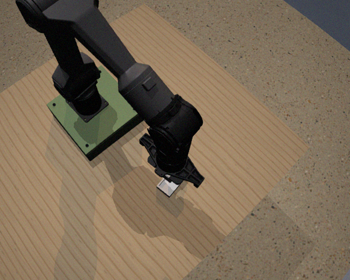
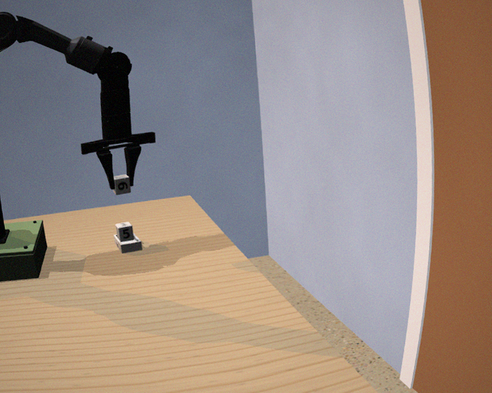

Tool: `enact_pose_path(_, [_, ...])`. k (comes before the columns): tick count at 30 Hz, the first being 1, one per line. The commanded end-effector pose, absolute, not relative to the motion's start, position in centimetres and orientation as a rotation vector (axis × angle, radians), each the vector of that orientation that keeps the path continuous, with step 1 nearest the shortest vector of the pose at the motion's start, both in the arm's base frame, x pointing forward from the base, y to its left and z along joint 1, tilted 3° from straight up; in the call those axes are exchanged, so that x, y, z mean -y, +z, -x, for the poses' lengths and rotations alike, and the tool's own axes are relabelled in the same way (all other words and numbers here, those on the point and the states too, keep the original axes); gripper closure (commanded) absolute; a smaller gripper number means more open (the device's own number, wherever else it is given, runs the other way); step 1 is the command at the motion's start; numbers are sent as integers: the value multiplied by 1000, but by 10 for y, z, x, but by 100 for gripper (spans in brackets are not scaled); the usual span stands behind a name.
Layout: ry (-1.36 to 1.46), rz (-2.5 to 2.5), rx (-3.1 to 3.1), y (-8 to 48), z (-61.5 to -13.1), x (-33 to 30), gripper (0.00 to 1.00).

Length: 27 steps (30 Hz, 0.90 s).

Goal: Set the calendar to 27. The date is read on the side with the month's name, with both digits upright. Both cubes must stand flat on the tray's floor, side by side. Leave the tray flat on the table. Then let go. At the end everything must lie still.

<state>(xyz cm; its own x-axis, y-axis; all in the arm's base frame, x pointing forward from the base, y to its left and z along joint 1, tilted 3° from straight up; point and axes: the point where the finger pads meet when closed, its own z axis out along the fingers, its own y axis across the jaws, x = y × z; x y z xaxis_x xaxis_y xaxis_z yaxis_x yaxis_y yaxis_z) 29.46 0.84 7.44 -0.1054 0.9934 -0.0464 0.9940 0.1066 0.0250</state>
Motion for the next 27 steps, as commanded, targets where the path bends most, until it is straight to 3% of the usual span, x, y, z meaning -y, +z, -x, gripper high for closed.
enact_pose_path(1, [-18,-2067,-2298,75,-294,-9,65])
enact_pose_path(27, [-23,-2068,-2300,6,-296,-6,65])
